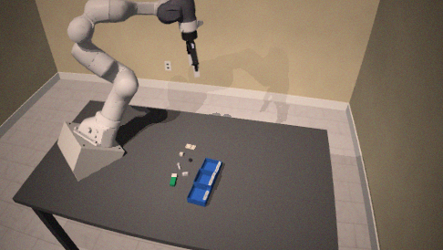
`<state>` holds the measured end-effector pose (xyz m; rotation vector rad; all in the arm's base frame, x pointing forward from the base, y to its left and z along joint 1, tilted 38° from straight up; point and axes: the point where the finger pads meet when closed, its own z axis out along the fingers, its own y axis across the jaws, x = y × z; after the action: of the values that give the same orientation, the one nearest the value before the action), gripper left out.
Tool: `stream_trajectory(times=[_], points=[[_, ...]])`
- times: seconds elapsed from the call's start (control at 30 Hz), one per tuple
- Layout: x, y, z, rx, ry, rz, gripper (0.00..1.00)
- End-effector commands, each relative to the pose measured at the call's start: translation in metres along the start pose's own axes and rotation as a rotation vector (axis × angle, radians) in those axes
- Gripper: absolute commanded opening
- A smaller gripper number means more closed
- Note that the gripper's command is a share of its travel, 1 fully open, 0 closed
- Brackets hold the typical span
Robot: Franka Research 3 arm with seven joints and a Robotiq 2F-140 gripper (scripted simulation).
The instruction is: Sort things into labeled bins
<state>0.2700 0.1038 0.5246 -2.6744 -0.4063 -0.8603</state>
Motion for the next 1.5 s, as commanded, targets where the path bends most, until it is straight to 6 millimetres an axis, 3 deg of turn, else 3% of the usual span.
stream_trajectory(times=[0.0,0.53,0.57,1.0,1.1,1.27,1.47], points=[[0.0,0.0,0.0,0.0,0.0,0.0,1.0],[0.0,0.0,0.0,0.0,0.0,0.0,1.0],[-0.001,-0.001,0.008,0.0,0.0,0.0,0.05],[-0.008,-0.012,0.116,0.0,0.0,0.0,0.05],[-0.008,-0.013,0.12,0.0,0.0,0.0,0.05],[-0.023,0.026,0.128,0.02,-0.085,0.044,0.05],[-0.022,0.063,0.136,0.044,-0.107,0.091,0.05]])
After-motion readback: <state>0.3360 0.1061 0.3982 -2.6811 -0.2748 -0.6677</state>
